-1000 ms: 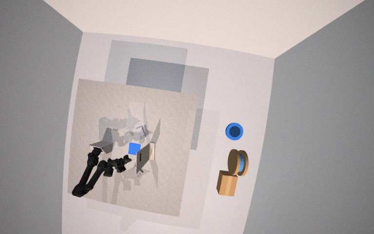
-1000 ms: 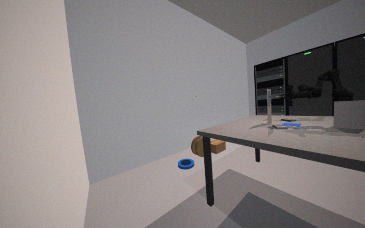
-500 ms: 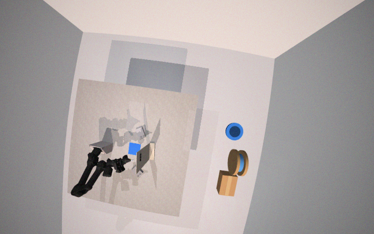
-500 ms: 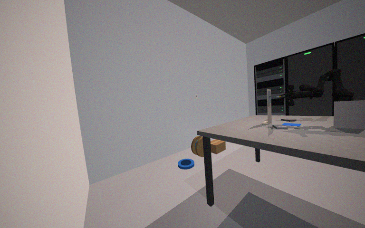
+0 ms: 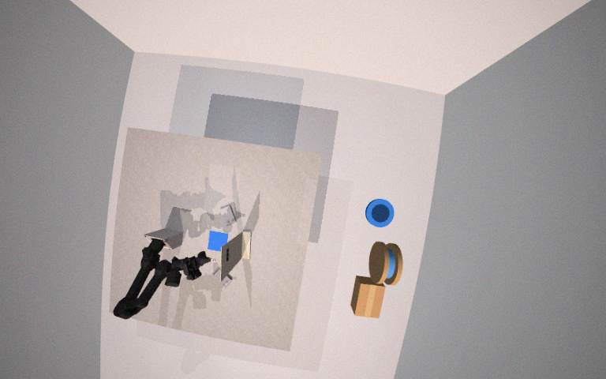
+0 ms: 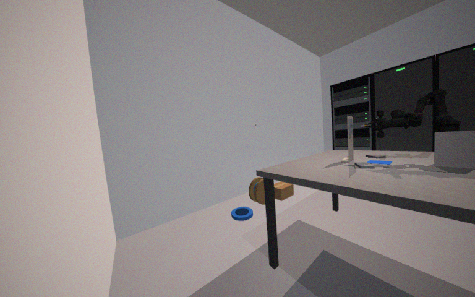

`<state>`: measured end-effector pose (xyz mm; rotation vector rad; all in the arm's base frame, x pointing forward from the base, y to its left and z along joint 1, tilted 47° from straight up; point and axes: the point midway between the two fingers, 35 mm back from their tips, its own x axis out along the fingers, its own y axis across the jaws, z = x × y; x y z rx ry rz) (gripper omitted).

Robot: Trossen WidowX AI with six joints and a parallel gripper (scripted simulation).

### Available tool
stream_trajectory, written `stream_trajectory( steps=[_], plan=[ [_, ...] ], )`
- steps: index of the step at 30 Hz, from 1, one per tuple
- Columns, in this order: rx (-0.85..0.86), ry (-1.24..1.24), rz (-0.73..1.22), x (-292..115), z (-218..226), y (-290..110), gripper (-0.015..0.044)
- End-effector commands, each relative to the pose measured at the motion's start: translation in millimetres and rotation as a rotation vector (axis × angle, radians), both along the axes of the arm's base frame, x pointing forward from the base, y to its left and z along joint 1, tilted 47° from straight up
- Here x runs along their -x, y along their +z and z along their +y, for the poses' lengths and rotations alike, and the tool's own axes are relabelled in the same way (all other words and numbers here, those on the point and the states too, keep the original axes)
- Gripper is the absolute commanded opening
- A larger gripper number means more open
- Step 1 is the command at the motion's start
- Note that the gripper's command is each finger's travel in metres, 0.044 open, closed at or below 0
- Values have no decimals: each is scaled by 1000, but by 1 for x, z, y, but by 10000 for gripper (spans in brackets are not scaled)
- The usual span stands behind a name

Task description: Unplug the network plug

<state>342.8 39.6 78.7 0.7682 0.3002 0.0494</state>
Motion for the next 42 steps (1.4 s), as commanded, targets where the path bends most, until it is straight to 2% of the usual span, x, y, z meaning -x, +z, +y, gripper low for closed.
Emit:
stream_trajectory(
  steps=[1,26,42],
  plan=[
    [0,0,1,0,3,2,0],
    [-1,1,10,17,51,34,0],
    [6,-287,220,17,5,-30,0]
  ],
)
